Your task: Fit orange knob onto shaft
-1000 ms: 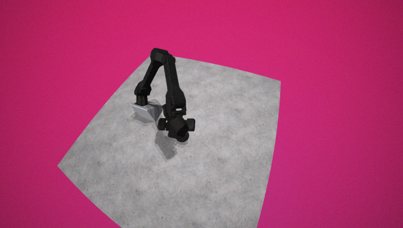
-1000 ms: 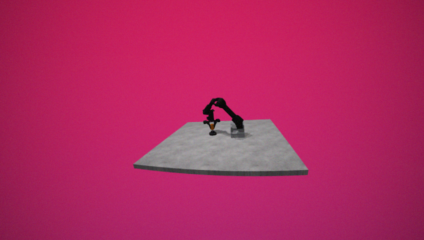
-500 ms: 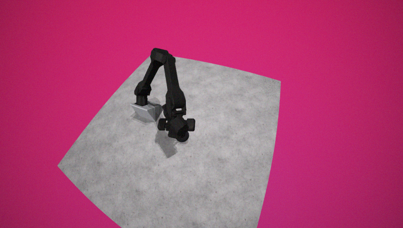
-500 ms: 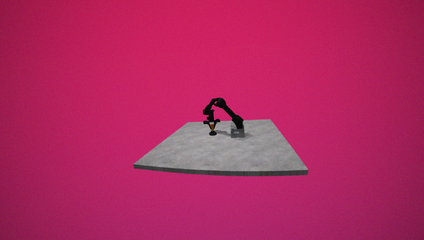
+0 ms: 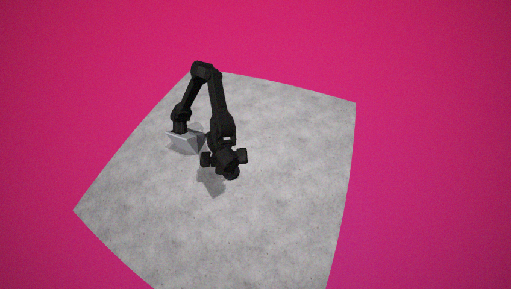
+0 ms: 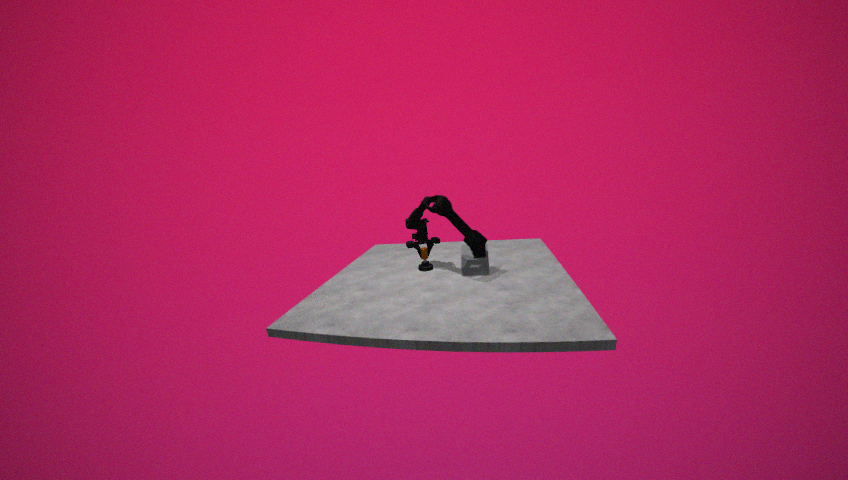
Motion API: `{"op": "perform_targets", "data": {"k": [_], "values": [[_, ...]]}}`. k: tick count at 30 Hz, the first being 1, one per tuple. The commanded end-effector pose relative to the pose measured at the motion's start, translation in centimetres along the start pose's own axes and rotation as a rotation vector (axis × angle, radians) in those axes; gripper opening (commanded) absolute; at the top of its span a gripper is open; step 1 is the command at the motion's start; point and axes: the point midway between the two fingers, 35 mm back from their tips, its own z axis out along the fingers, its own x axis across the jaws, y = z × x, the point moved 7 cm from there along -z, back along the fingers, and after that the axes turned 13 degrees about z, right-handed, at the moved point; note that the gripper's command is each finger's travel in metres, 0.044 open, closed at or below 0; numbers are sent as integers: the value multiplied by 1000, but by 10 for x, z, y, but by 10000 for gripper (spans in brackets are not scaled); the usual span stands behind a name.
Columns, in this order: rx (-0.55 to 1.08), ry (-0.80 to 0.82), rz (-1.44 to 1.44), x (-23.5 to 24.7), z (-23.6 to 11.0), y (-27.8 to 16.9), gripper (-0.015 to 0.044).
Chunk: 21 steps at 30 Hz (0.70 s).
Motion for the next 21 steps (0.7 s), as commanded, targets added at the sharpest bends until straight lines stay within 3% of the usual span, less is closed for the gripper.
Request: {"op": "perform_targets", "data": {"k": [1, 21], "values": [[1, 1, -84, 0, 1, 0, 0], [1, 1, -84, -1, 4, 0, 0]]}}
